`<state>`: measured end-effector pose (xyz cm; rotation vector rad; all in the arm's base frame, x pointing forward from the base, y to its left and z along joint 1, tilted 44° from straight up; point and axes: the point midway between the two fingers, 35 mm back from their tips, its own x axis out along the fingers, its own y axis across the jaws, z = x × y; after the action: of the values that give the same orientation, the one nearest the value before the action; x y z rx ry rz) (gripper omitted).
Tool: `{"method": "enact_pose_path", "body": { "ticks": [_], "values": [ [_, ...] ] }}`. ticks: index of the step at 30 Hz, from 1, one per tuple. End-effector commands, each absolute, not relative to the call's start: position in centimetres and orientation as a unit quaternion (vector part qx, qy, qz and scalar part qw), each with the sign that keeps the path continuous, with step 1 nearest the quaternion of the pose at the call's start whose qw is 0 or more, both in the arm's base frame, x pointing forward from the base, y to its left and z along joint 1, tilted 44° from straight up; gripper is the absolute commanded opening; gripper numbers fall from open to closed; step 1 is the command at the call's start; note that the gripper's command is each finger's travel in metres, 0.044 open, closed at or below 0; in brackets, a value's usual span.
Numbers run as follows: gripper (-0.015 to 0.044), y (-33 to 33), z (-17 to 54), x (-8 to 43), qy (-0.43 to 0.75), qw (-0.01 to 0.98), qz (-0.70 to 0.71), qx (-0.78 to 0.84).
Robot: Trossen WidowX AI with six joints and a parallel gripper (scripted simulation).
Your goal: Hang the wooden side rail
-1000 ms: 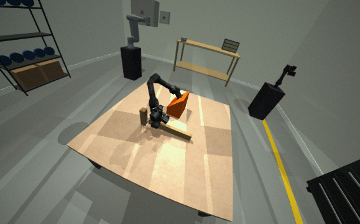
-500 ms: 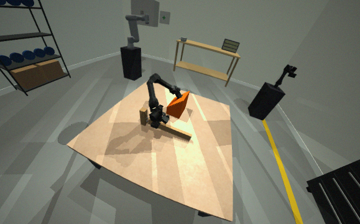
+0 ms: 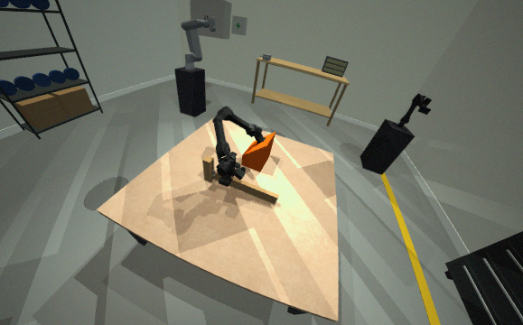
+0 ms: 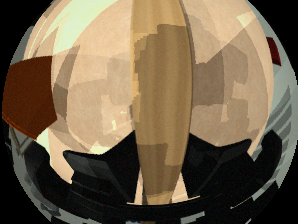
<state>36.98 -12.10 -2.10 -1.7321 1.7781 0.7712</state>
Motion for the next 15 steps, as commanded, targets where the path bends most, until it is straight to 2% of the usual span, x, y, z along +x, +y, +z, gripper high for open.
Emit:
{"method": "enact_pose_path", "body": {
  "ticks": [1, 15],
  "values": [
    [0.0000, -11.85, -1.73, 37.30, 0.655, 0.269, 0.284, -0.647],
    [0.0000, -12.02, -1.67, 37.14, 0.655, 0.269, 0.284, -0.647]
  ]
}}
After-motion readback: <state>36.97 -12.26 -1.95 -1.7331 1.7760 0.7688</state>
